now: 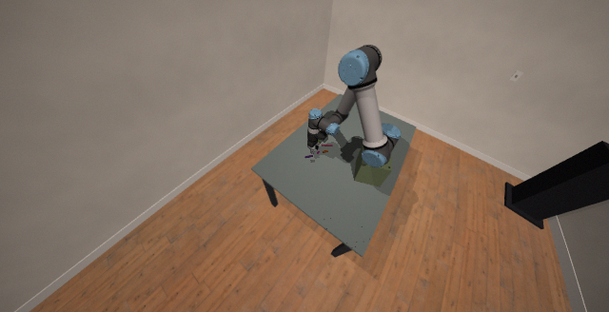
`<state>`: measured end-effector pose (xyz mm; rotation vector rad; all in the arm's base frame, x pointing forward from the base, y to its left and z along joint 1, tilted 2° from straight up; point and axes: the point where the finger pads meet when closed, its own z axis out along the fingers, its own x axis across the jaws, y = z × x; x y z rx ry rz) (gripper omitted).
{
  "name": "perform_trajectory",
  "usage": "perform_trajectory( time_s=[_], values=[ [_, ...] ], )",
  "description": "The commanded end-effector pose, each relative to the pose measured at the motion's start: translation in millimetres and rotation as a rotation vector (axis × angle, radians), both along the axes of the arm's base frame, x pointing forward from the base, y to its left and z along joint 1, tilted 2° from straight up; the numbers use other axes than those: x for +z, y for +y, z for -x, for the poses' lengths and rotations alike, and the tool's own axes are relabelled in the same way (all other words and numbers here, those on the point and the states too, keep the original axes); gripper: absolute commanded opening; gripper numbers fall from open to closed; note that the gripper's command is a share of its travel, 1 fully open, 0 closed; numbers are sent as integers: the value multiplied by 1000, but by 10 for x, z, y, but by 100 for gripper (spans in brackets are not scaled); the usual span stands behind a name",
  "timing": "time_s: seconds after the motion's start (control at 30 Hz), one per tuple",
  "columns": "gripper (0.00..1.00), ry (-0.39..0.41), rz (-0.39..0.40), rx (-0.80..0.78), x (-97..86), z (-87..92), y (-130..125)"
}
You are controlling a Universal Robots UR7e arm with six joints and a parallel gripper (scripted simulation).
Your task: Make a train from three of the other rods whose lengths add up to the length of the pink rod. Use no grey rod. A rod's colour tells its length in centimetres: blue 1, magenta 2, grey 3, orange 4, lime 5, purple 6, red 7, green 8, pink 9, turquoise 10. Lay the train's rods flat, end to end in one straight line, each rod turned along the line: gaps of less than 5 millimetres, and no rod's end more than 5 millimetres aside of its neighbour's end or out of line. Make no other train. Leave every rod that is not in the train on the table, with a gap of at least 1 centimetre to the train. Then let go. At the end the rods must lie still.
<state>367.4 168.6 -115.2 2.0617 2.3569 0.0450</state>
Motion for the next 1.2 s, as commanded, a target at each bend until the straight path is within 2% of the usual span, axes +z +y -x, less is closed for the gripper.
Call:
perform_trajectory(
  time_s=[0.0, 0.7, 1.0, 1.17],
  values=[
    [100, -1, 0, 0, 4, -4, 1],
    [100, -2, 0, 14, 3, -2, 1],
    [100, -3, 2, 79, 3, 8, 1],
    [100, -4, 4, 170, 2, 20, 1]
  ],
)
